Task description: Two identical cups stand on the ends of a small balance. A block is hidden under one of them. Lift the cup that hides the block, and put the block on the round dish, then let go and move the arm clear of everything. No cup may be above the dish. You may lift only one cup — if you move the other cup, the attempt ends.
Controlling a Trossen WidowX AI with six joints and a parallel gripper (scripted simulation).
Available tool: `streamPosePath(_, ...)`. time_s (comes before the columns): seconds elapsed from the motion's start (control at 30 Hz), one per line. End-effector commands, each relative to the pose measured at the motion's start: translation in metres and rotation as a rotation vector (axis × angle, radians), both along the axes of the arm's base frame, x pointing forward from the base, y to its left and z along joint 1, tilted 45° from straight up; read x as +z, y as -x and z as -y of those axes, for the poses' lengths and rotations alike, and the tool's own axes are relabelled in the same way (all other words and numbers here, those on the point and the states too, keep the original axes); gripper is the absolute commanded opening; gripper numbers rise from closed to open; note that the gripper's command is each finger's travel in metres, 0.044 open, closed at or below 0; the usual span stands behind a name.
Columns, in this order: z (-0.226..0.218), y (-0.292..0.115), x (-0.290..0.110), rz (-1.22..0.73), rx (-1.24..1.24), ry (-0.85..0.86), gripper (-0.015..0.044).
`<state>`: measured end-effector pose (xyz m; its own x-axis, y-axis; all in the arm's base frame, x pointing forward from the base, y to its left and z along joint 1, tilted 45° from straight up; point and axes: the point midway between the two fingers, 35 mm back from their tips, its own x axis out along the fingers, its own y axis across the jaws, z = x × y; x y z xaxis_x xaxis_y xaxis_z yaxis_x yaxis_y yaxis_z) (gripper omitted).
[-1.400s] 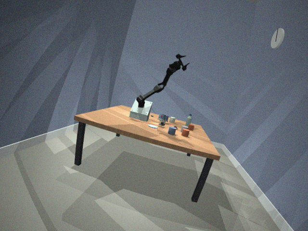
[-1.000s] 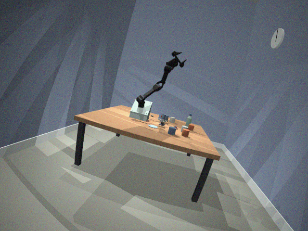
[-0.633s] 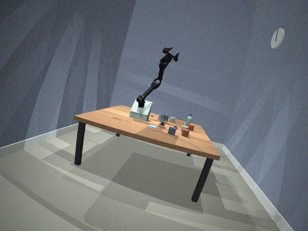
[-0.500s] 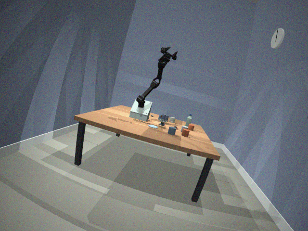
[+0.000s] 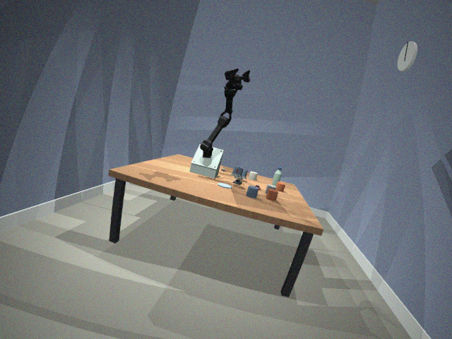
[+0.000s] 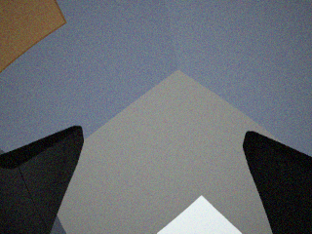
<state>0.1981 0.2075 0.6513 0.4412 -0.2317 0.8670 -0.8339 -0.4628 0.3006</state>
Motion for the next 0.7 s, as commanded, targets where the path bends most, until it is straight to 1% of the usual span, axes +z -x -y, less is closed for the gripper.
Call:
streamPosePath(0.0, 0.014, 0.020, 0.006, 0.053, 0.078, -0.071, 0.0440)
streamPosePath(0.57, 0.078, 0.103, 0.026, 0.301, 0.494, -0.360, 0.0440)
streamPosePath(0.67, 0.085, 0.104, 0.023, 0.304, 0.484, -0.376, 0.0440)
